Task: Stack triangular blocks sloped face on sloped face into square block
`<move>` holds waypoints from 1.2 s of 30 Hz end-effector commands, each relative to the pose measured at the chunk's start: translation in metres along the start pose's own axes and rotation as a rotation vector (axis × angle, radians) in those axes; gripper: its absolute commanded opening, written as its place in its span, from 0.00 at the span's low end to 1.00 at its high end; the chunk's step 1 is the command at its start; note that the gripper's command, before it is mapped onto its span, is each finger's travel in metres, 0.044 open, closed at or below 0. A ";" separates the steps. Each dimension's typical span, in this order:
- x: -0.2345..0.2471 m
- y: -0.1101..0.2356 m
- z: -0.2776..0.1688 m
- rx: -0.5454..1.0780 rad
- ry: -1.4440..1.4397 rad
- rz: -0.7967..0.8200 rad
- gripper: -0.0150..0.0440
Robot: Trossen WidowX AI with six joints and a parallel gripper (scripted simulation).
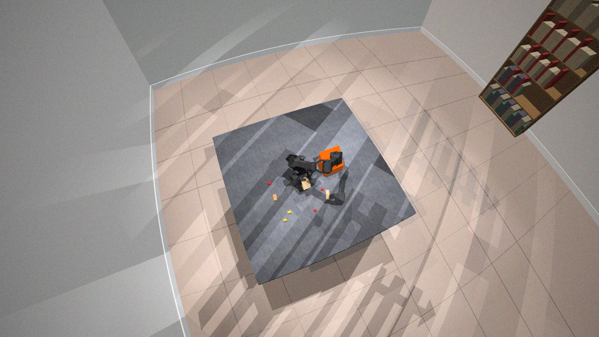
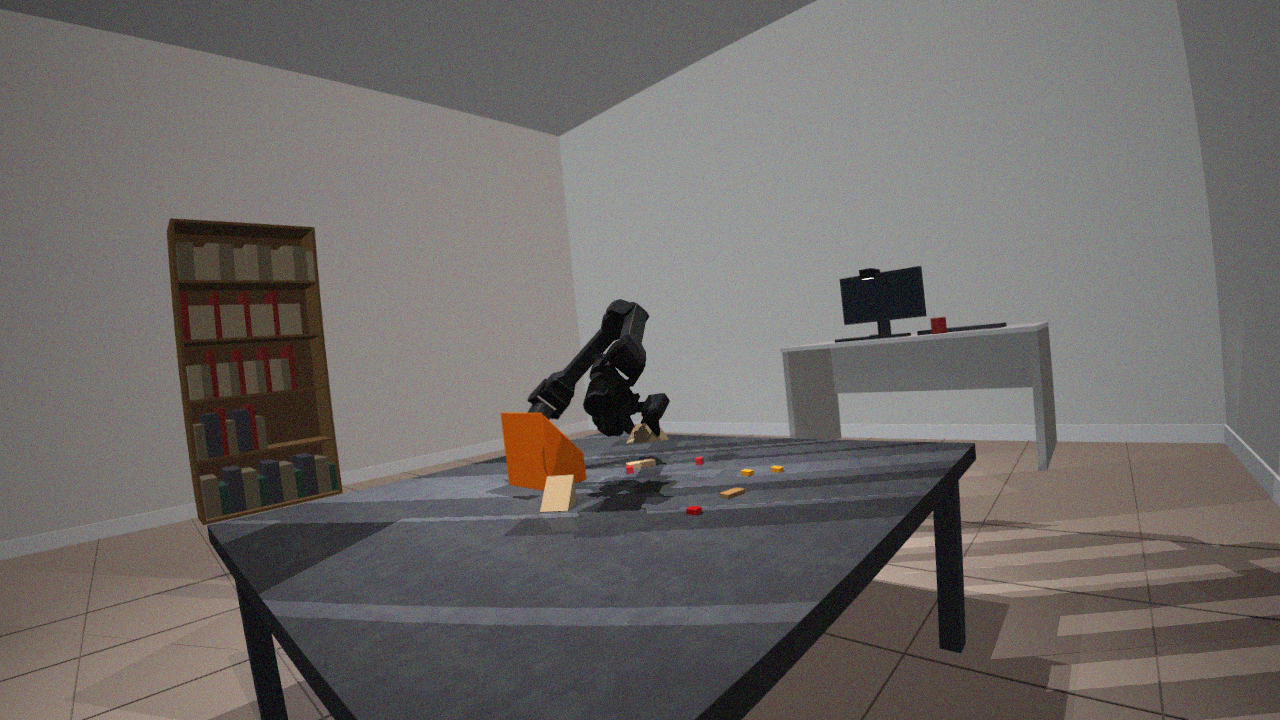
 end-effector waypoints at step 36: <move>-0.006 -0.007 -0.013 -0.052 1.313 -0.254 0.25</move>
Point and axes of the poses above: the point midway between the two fingers, 35 mm back from their tips, its own y axis back along the fingers, its own x axis across the jaws, z = x × y, the point moved 2 cm from there along y, back along the fingers, and after that the axes turned 4 degrees about y, right-handed, at the moved point
